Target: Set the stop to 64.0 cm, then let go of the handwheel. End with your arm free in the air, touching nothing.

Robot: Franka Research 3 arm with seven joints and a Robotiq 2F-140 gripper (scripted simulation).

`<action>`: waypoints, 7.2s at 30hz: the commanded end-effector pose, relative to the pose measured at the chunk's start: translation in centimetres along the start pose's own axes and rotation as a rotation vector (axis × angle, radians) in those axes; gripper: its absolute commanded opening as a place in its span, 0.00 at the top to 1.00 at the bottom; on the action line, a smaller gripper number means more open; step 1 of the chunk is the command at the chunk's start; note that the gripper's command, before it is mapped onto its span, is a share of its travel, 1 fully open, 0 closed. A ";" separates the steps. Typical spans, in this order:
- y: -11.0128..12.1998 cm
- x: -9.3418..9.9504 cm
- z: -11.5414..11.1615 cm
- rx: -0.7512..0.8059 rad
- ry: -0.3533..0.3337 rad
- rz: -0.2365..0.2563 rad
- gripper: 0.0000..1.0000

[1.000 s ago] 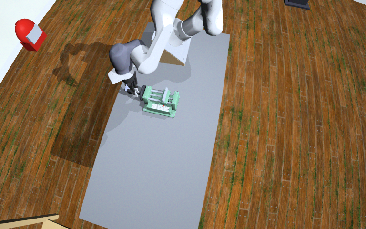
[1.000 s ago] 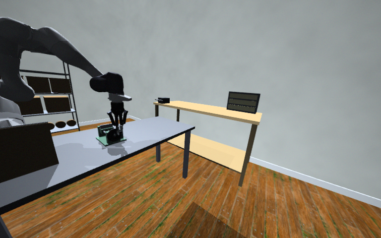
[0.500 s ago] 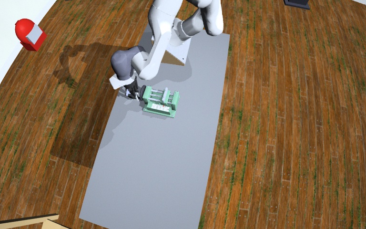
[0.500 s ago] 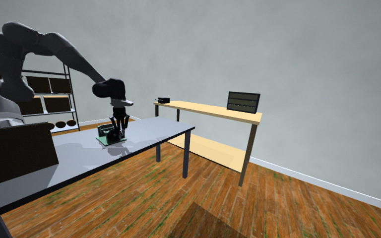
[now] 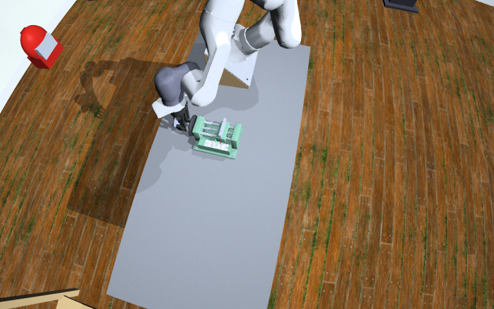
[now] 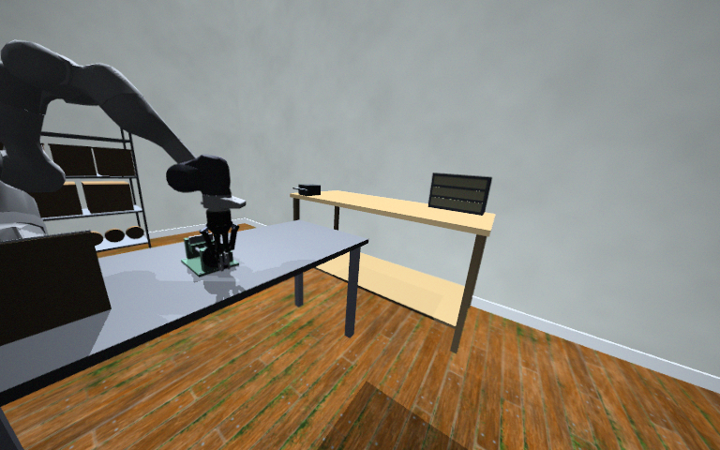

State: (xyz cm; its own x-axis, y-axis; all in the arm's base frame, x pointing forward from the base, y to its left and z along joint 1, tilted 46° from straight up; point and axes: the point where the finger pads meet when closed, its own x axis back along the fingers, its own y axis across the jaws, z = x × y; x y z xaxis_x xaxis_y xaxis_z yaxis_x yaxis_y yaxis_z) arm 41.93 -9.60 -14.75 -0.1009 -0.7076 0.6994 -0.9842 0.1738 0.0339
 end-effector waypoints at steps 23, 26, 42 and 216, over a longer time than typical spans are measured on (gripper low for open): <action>4.3 2.2 0.1 0.008 0.002 -0.001 0.96; 4.3 2.4 0.1 0.008 0.002 -0.001 0.96; 3.2 6.1 0.1 0.008 0.002 -0.001 0.96; -1.5 0.8 0.1 0.008 0.002 -0.001 0.96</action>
State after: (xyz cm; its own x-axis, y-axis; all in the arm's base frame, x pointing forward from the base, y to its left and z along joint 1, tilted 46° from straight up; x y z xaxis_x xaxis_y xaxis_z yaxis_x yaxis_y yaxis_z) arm 43.55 -10.69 -14.01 -0.1013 -0.7075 0.6995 -0.9849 0.1705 0.0298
